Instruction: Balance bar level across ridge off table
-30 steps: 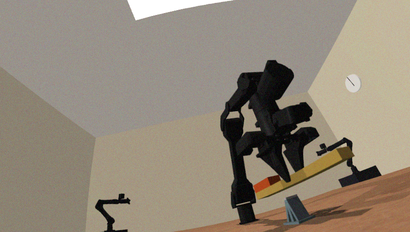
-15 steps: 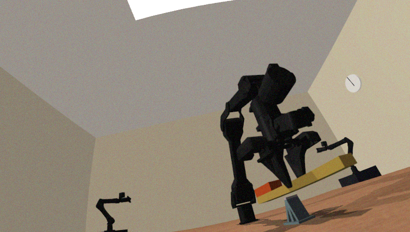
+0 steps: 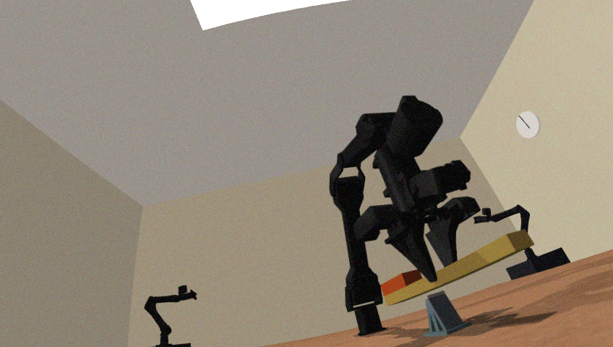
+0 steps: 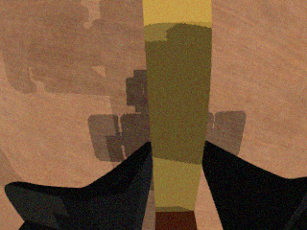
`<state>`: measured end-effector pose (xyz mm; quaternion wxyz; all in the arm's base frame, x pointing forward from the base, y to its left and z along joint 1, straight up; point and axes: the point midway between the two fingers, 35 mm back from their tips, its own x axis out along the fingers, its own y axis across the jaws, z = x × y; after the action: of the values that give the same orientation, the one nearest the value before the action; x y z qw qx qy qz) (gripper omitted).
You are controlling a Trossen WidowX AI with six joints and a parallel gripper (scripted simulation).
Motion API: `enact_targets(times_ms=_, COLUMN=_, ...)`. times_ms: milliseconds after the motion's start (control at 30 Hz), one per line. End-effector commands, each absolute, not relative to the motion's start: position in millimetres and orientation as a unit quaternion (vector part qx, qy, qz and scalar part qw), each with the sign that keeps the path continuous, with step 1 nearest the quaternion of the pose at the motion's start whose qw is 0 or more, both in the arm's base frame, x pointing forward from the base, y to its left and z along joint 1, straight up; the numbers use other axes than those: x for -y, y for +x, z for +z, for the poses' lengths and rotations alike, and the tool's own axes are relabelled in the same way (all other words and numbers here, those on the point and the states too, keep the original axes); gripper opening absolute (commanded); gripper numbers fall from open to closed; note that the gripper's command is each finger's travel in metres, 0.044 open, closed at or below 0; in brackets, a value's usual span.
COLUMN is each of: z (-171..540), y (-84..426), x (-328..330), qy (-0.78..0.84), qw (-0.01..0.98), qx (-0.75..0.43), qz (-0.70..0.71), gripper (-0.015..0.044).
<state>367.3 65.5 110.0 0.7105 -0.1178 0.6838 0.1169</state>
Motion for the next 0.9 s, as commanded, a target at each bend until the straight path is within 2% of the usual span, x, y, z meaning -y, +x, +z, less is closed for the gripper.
enact_targets(times_ms=0, z=109.7, y=367.4, x=-65.6, qy=-0.116, qw=0.711, qx=-0.684, qz=0.116, gripper=0.0000)
enact_targets(times_ms=867, z=107.6, y=367.4, x=-65.6, qy=-0.116, qw=0.711, qx=-0.684, qz=0.116, gripper=0.0000)
